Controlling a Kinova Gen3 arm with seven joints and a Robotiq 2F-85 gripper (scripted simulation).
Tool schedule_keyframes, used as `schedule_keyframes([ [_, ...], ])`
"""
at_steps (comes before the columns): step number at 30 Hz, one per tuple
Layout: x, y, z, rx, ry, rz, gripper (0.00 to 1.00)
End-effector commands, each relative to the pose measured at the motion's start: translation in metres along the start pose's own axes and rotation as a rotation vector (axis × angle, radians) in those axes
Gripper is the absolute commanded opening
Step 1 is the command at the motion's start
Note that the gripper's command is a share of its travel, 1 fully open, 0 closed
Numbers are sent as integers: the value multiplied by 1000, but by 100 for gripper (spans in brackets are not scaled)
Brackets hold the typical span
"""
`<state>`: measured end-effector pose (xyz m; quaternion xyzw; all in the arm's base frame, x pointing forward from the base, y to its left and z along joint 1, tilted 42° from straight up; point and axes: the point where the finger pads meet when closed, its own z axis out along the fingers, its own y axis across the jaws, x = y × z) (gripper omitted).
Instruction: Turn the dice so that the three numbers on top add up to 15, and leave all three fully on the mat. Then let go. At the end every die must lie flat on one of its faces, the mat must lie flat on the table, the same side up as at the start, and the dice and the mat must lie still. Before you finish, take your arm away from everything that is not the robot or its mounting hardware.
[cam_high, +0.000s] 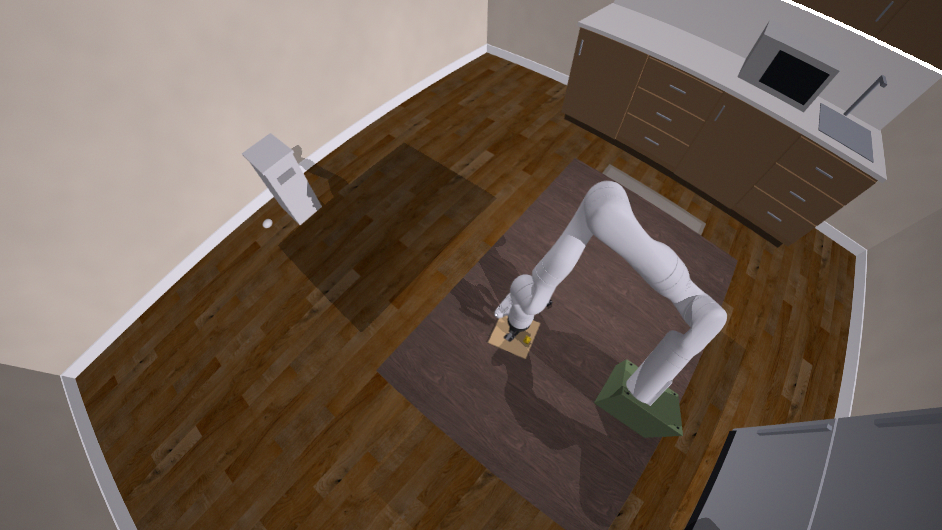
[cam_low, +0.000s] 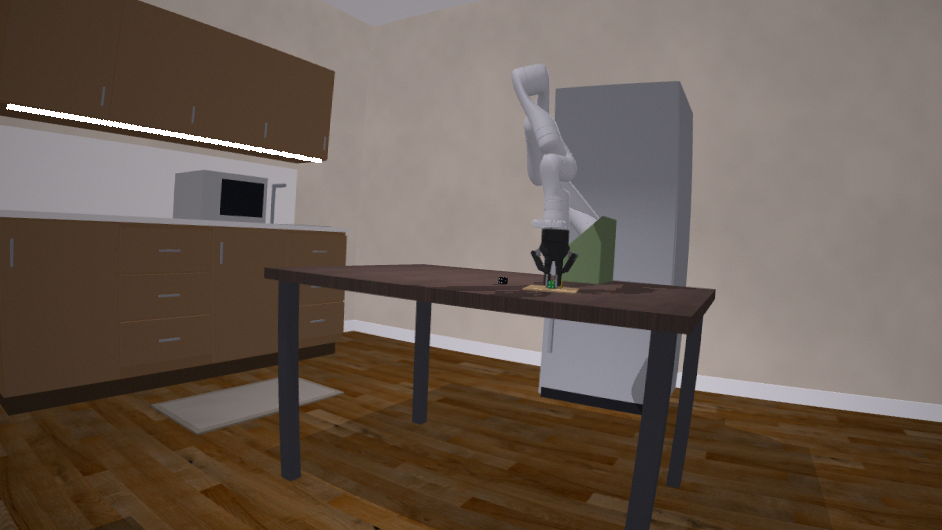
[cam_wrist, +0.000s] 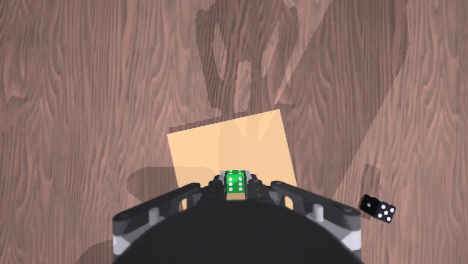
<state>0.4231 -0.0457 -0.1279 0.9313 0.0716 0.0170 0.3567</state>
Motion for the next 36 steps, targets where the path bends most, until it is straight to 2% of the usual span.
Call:
schedule_keyframes([
  [1, 1, 0, -1, 1, 2, 0, 15],
  [2, 1, 0, -1, 1, 2, 0, 19],
  [7, 1, 0, -1, 1, 2, 0, 23],
  [11, 1, 0, -1, 1, 2, 0, 31],
  [15, 1, 0, -1, 1, 2, 0, 31],
  [16, 1, 0, -1, 1, 2, 0, 35],
  [30, 1, 0, -3, 1, 2, 0, 35],
  [36, 1, 0, -21, 1, 2, 0, 35],
])
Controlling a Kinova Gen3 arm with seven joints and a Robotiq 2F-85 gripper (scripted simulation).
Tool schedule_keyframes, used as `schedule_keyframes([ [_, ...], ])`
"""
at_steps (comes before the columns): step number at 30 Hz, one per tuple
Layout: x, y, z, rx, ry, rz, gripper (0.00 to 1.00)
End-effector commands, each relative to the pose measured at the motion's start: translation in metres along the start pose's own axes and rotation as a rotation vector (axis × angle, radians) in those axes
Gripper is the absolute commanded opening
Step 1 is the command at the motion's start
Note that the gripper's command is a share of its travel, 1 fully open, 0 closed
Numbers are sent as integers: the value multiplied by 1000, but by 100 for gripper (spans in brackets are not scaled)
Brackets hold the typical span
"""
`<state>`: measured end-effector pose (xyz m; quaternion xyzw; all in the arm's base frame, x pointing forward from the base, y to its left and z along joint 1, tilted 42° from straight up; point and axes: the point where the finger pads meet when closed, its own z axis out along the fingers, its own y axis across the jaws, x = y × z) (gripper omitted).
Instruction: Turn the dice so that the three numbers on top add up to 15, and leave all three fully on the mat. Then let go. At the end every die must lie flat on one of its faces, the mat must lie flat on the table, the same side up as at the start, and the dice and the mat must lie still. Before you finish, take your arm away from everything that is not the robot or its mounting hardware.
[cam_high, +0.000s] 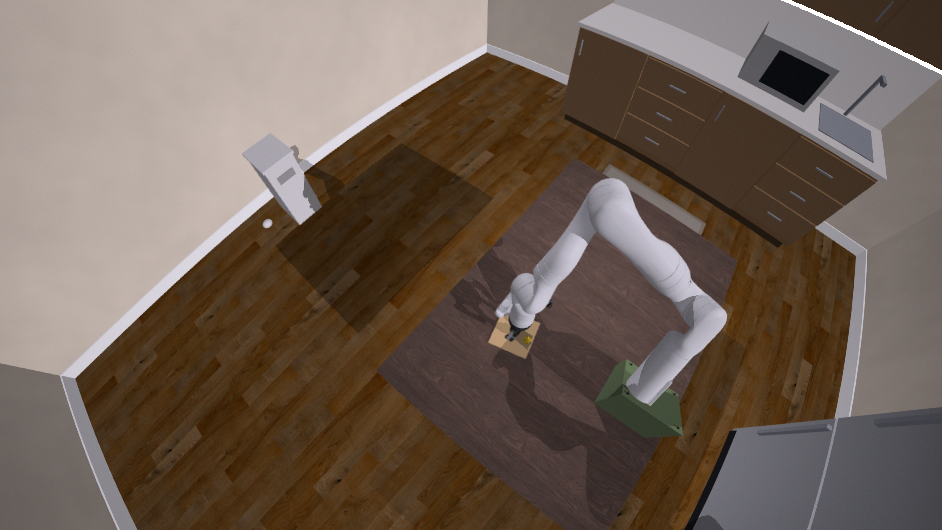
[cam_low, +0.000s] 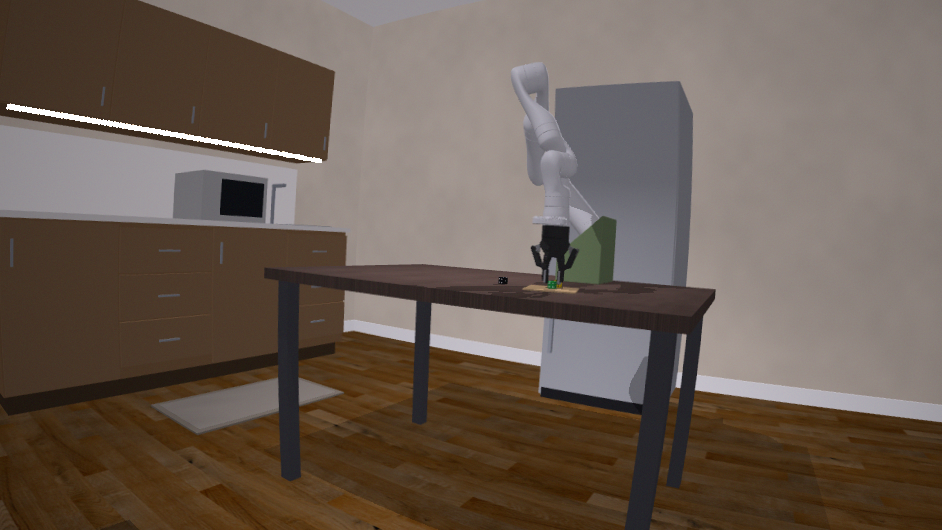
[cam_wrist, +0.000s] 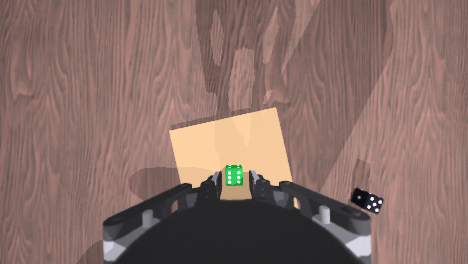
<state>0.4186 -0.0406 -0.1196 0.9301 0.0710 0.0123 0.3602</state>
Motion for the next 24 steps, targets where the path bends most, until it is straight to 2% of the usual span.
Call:
schedule_keyframes([
  [1, 4, -1, -16, 7, 11, 2, 35],
  [9, 4, -1, -58, 7, 11, 2, 35],
  [11, 4, -1, -58, 7, 11, 2, 35],
  [17, 4, -1, -78, 7, 11, 2, 35],
  [22, 4, -1, -81, 7, 11, 2, 35],
  [23, 4, -1, -81, 7, 11, 2, 100],
  [24, 4, -1, -81, 7, 11, 2, 100],
])
